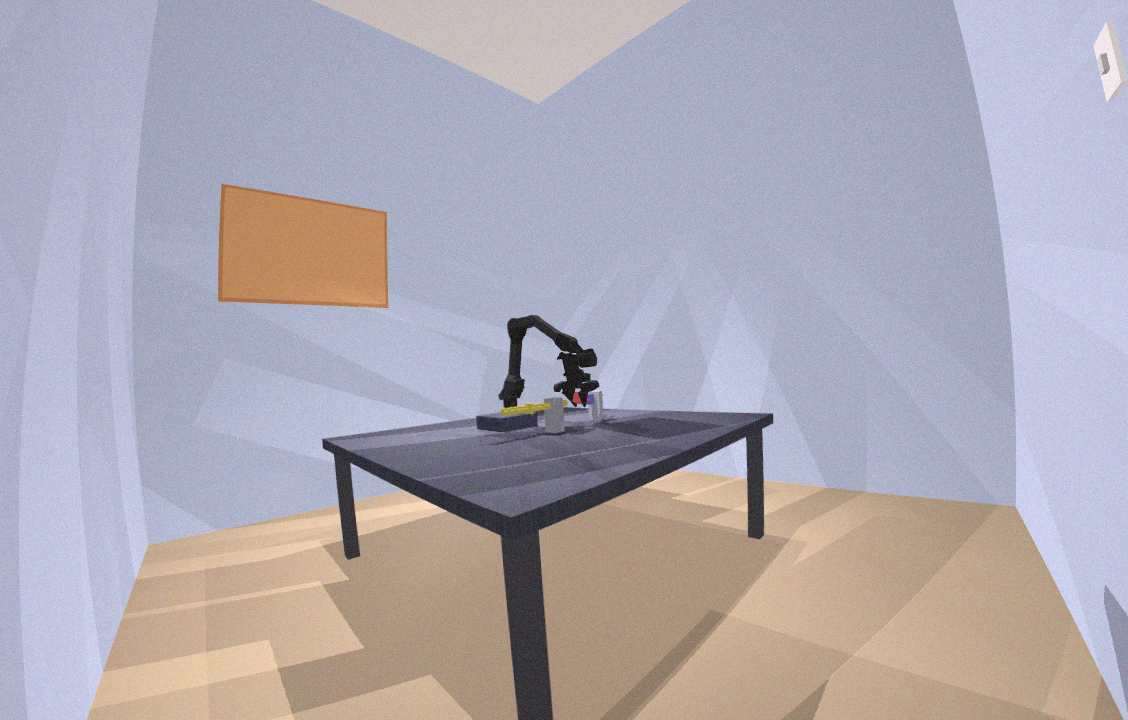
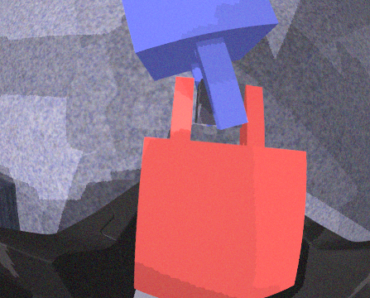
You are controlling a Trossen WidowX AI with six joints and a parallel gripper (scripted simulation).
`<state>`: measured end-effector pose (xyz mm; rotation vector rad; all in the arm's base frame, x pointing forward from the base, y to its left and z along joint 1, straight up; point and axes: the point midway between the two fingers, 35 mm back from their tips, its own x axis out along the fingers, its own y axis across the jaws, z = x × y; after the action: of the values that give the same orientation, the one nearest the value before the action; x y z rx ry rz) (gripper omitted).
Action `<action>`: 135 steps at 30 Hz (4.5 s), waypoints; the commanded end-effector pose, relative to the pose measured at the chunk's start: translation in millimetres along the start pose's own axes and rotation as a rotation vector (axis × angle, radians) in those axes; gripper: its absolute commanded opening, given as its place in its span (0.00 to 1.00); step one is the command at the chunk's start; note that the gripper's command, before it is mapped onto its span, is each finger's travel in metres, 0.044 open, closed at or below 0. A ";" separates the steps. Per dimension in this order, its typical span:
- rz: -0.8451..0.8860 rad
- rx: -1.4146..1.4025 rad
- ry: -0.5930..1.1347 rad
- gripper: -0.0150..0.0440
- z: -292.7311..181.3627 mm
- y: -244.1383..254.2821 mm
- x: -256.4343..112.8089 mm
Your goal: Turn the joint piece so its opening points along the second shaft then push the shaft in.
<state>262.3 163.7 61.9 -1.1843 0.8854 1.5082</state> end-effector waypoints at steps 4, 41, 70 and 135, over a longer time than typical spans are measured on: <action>0.000 0.000 0.000 0.73 0.0 0.0 0.0; 0.000 -0.001 0.459 1.00 11.2 0.5 -25.9; -0.155 0.783 0.308 1.00 30.7 -6.3 -104.7; -0.435 2.388 0.176 1.00 -37.1 0.1 -131.2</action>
<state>277.0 96.1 182.1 0.3615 1.4661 -0.4631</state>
